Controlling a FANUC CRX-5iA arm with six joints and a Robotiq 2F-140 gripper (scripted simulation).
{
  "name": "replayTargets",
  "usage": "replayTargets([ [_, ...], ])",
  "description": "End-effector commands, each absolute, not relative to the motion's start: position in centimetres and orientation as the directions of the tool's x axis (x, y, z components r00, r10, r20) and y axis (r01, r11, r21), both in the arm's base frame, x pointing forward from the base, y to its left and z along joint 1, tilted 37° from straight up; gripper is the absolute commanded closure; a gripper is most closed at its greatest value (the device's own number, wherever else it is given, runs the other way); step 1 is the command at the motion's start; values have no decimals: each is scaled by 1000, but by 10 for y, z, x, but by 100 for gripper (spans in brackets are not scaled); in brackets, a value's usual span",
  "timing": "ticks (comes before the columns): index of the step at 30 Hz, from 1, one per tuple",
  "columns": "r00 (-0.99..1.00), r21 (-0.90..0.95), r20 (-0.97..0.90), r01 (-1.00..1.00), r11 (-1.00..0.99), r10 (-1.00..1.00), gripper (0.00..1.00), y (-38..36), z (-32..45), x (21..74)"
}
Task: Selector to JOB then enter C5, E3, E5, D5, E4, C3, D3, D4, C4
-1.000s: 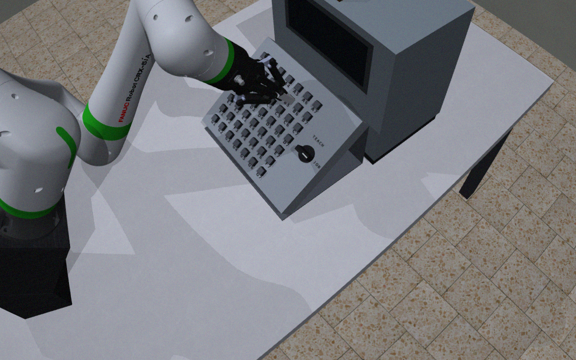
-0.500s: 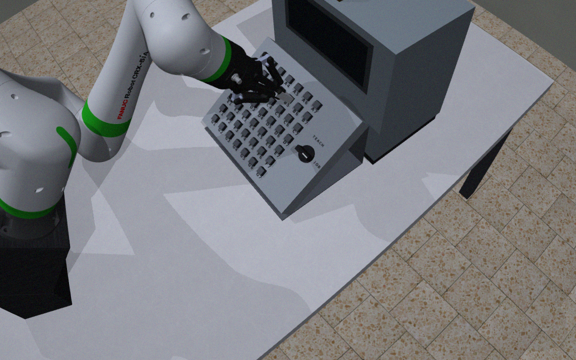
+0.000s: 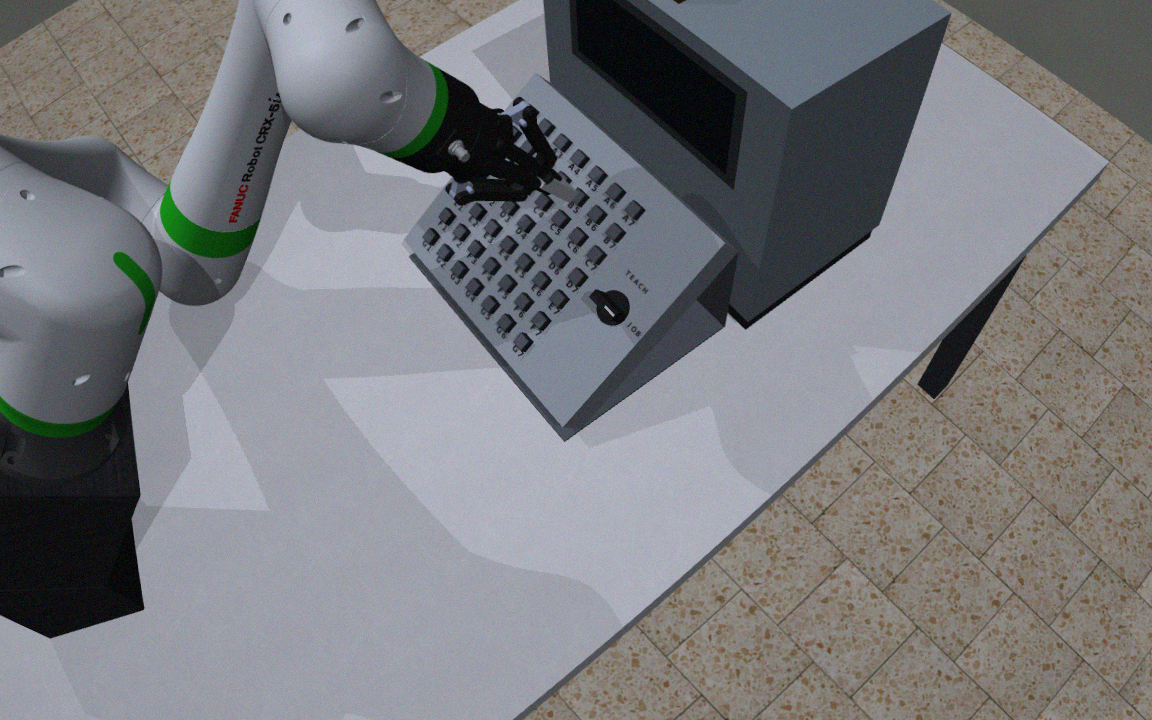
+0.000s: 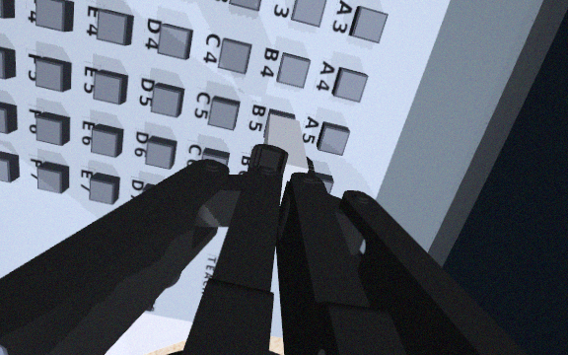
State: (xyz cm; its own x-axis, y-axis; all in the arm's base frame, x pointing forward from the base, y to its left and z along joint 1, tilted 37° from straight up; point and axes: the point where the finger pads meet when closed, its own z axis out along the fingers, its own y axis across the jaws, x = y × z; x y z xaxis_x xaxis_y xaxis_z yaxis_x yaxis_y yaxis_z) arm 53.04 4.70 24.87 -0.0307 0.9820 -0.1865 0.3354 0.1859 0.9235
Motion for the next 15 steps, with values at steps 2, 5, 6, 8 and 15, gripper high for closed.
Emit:
replayTargets([
  [2, -31, 924, -187, 335, 186, 982, 100, 47, 250, 527],
  [5, -31, 924, -187, 335, 186, 982, 100, 47, 251, 526],
  [6, -31, 924, -187, 335, 186, 982, 100, 47, 251, 526],
  [8, -31, 924, -187, 335, 186, 982, 100, 47, 251, 526],
  [15, -31, 924, -187, 335, 186, 982, 100, 55, 240, 522],
])
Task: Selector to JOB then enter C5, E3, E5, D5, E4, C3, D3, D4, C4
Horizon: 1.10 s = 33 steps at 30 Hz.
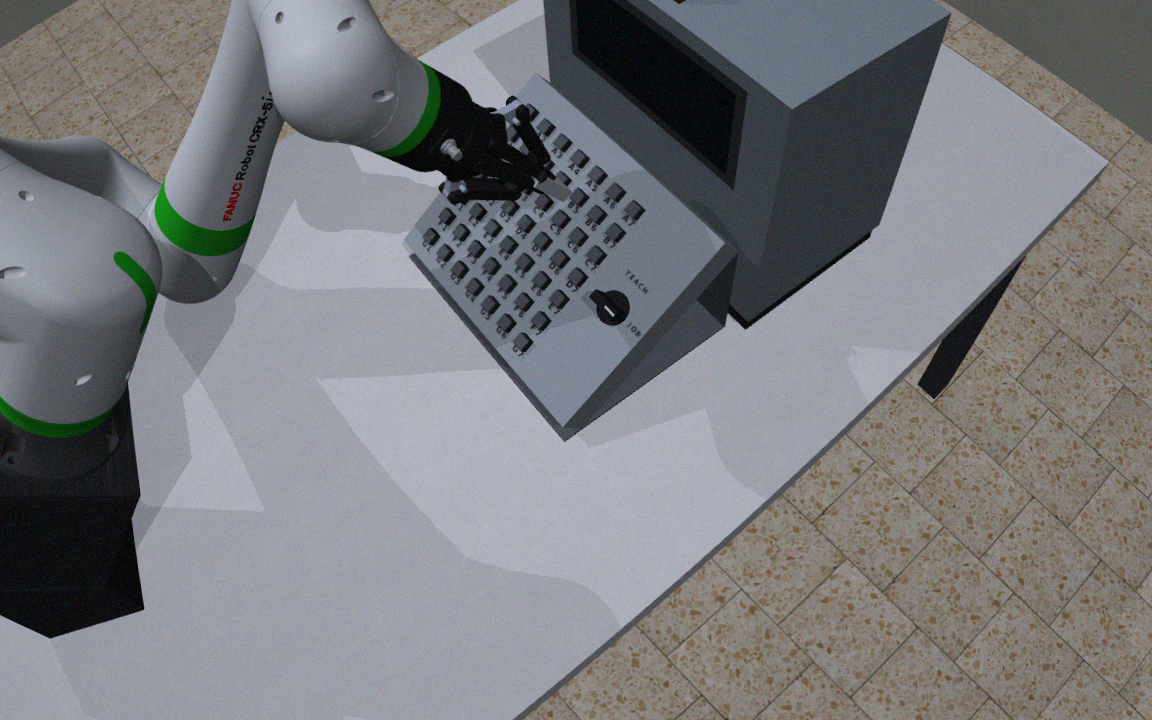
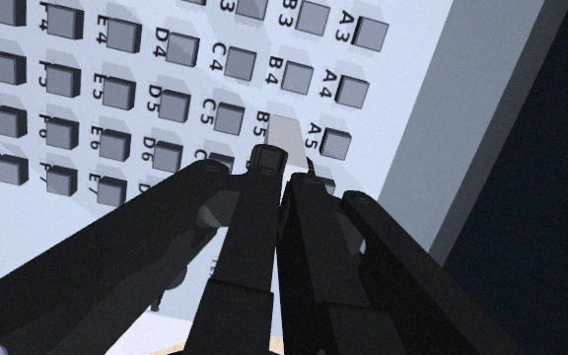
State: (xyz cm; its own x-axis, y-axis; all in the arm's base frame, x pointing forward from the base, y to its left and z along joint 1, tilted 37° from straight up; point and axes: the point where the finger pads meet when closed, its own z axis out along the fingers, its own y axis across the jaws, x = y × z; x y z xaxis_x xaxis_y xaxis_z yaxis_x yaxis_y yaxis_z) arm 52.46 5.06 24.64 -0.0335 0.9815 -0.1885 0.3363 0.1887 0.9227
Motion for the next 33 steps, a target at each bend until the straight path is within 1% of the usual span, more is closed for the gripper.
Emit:
replayTargets([
  [1, -31, 924, -187, 335, 186, 982, 100, 60, 233, 520],
  [8, -31, 924, -187, 335, 186, 982, 100, 99, 179, 502],
  [18, -31, 924, -187, 335, 186, 982, 100, 101, 175, 502],
  [33, -31, 924, -187, 335, 186, 982, 100, 101, 169, 519],
])
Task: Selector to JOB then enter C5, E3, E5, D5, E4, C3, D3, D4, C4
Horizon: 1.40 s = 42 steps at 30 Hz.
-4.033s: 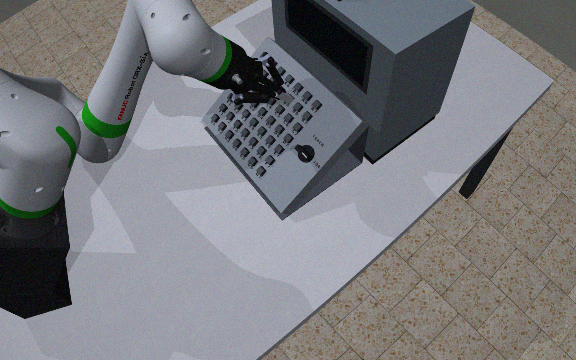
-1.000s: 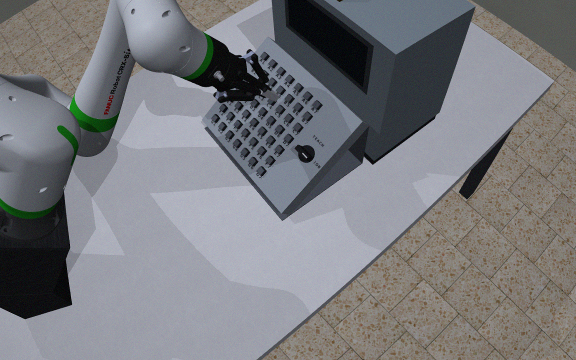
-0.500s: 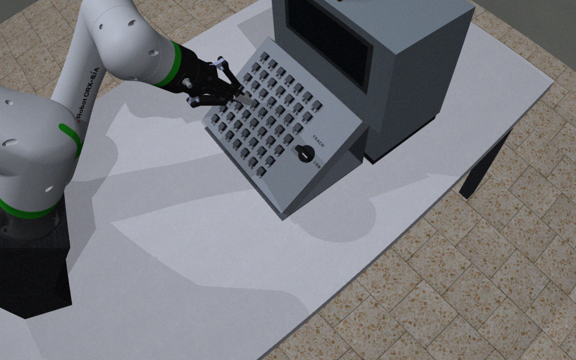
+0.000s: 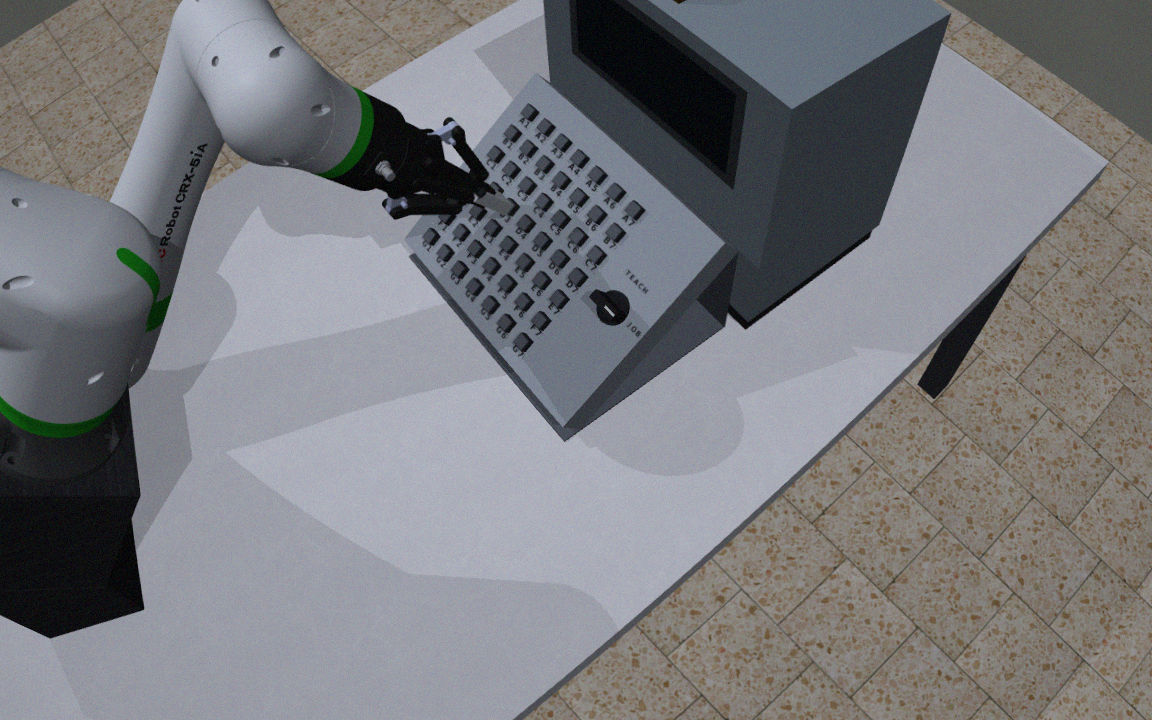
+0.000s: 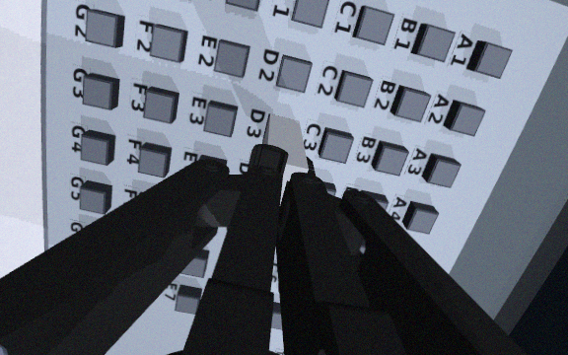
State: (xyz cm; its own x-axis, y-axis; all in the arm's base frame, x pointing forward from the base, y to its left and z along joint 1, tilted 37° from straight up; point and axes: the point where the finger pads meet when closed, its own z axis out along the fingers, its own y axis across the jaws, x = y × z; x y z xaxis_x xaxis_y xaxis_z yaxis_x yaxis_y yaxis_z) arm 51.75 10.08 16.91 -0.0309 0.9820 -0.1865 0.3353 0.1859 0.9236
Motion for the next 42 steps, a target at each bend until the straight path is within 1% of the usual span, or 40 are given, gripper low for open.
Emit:
replayTargets([
  [1, -31, 924, -187, 335, 186, 982, 100, 101, 168, 520],
  [42, -31, 924, -187, 335, 186, 982, 100, 101, 166, 527],
])
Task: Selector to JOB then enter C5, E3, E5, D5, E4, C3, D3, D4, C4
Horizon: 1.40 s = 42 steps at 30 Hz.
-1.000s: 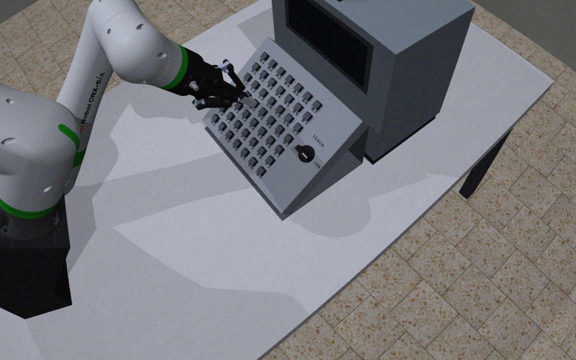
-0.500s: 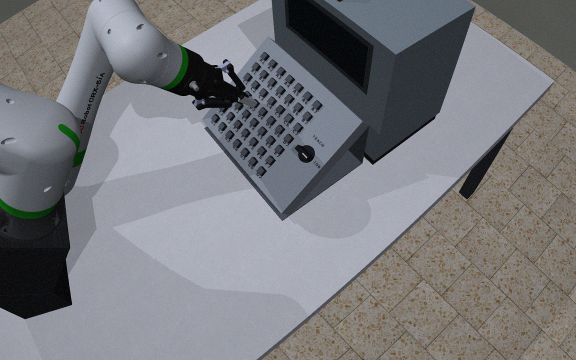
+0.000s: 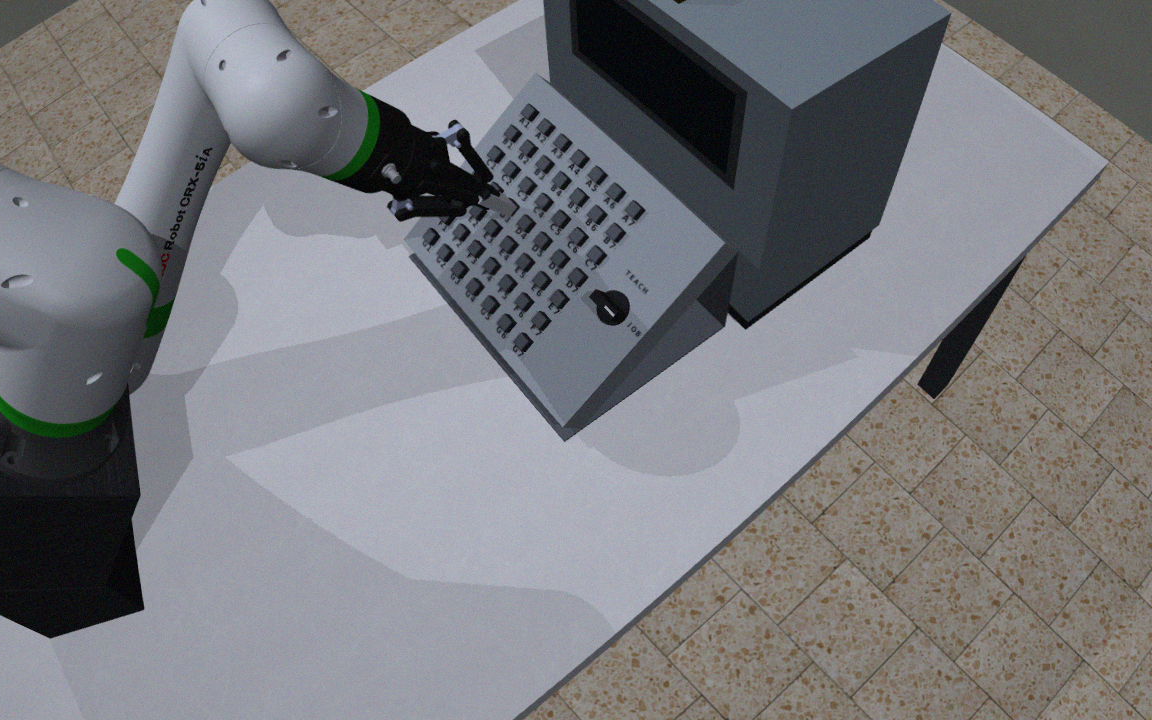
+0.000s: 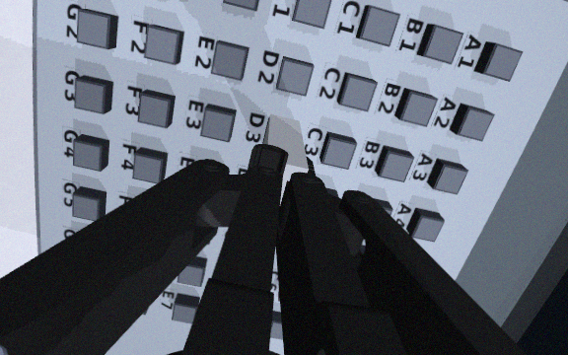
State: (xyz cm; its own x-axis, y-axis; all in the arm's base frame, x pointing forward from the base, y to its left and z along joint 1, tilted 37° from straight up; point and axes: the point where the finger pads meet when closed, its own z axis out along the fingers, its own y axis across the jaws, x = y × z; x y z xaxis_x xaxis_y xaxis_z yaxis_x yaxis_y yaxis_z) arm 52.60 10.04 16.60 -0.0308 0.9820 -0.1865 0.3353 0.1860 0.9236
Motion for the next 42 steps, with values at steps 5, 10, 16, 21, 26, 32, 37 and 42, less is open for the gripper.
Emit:
replayTargets([
  [5, -31, 924, -187, 335, 186, 982, 100, 100, 165, 528],
  [10, -31, 924, -187, 335, 186, 982, 100, 100, 164, 531],
  [16, -31, 924, -187, 335, 186, 982, 100, 100, 163, 534],
  [21, -31, 924, -187, 335, 186, 982, 100, 100, 163, 534],
  [26, -31, 924, -187, 335, 186, 982, 100, 100, 163, 535],
  [32, -31, 924, -187, 335, 186, 982, 100, 100, 163, 535],
  [37, -31, 924, -187, 335, 186, 982, 100, 100, 163, 535],
  [42, -31, 924, -187, 335, 186, 982, 100, 100, 163, 535],
])
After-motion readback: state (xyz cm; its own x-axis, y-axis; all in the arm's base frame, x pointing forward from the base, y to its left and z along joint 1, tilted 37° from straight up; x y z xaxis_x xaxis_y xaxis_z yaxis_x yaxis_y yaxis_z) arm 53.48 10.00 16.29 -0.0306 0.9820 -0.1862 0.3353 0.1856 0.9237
